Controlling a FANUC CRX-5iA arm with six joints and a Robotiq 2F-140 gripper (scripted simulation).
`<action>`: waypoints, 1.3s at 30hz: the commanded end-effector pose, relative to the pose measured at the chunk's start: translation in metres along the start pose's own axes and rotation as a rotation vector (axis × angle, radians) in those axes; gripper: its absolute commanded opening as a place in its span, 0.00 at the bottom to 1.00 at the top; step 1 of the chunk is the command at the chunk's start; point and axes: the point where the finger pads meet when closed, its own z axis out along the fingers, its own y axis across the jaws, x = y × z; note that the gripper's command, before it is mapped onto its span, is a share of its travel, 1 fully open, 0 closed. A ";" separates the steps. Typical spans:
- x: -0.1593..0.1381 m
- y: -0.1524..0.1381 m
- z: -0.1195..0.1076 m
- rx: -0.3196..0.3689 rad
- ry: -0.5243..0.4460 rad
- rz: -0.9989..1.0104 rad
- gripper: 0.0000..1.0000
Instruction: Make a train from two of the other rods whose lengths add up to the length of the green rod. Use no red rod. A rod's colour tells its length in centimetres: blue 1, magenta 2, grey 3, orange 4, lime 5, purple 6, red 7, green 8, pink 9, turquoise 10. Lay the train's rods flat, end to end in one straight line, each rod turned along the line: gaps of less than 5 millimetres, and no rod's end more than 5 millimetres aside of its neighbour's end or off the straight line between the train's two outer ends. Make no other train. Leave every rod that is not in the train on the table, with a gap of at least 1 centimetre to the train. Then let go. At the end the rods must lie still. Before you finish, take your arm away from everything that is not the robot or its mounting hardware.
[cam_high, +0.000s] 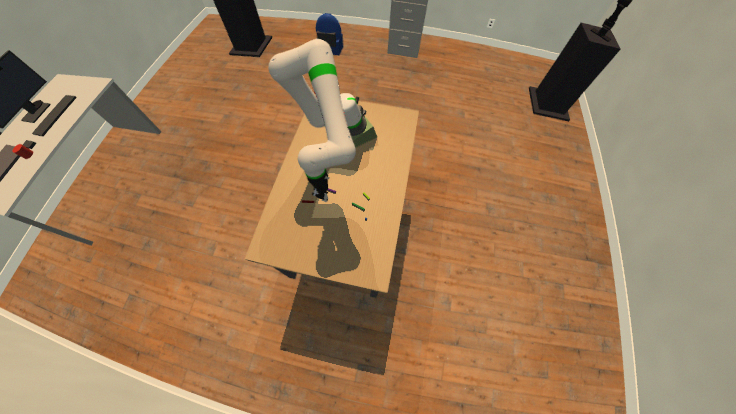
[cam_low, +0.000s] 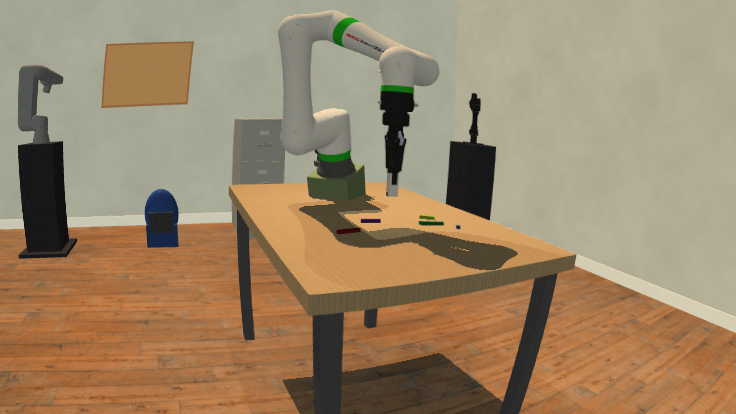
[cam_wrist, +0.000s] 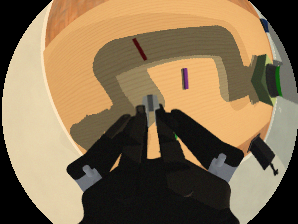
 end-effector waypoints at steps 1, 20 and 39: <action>-0.002 0.008 0.000 0.010 0.009 0.167 0.03; -0.009 0.037 0.000 0.012 0.006 0.743 0.03; -0.012 0.052 0.001 0.014 0.005 1.042 0.03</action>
